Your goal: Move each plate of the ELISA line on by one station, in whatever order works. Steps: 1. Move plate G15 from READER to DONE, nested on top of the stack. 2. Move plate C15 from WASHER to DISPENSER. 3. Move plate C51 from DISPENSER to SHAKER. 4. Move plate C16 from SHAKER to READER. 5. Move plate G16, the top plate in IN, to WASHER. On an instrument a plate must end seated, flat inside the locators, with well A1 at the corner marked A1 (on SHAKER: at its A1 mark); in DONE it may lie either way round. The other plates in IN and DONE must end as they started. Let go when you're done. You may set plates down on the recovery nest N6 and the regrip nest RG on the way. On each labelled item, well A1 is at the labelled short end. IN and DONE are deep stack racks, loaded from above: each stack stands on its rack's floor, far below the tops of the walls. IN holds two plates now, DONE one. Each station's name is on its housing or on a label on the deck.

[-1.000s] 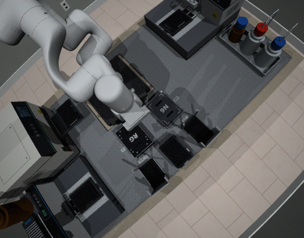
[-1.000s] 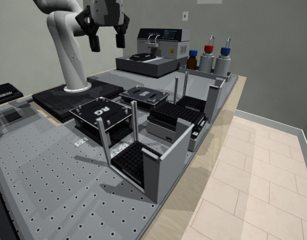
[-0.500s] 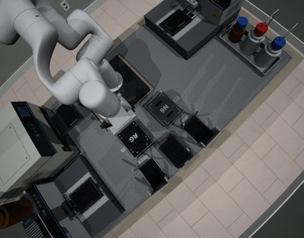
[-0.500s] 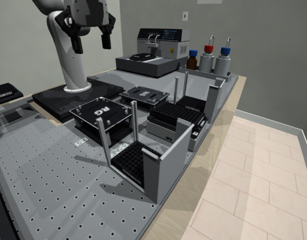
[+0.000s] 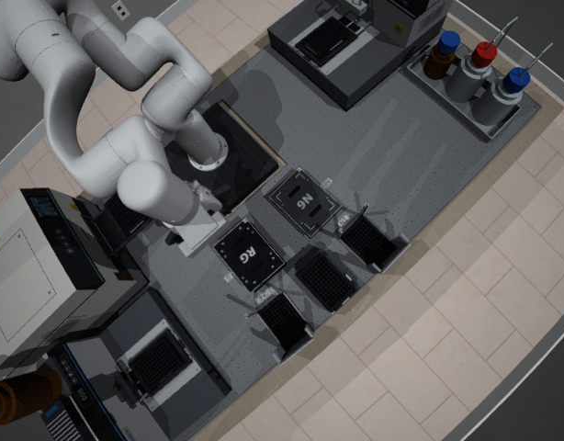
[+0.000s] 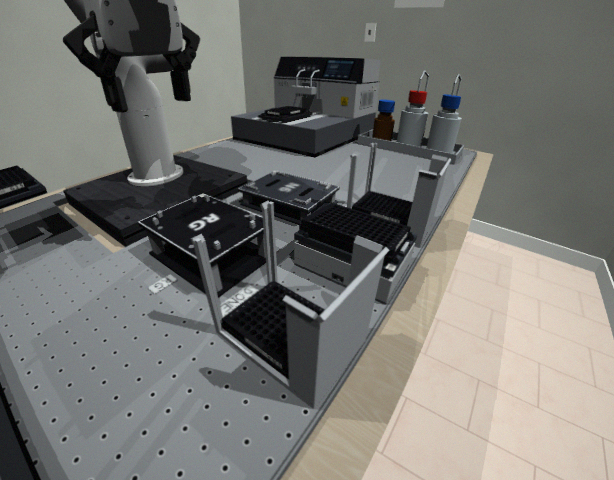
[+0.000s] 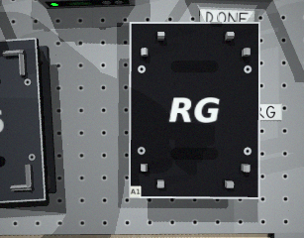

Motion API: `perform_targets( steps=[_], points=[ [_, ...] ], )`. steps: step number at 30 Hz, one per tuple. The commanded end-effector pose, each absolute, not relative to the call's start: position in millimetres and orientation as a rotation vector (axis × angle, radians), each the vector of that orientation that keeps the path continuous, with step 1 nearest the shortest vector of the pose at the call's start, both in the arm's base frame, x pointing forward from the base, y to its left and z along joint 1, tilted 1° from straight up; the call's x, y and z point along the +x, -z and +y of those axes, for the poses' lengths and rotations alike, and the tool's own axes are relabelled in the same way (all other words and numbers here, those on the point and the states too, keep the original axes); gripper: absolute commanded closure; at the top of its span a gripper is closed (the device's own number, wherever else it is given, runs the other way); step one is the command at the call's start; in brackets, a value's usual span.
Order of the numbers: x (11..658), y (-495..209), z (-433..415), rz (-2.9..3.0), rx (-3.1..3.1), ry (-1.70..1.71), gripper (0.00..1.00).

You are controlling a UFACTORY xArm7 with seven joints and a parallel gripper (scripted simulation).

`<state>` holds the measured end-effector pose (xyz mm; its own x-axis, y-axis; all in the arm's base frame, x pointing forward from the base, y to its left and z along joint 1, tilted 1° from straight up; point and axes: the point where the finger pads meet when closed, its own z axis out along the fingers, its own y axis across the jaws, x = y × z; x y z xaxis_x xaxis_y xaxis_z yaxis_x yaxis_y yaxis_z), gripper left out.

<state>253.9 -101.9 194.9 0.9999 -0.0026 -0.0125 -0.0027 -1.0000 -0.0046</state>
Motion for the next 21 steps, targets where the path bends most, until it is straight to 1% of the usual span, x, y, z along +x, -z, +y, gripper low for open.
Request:
perform_targets(
  steps=[1,21],
  points=[
    [252,-197,-110,0.003,-3.138,-0.013,0.0],
    [226,-197,-163,0.003,-3.139,-0.014,0.0]
  ],
)
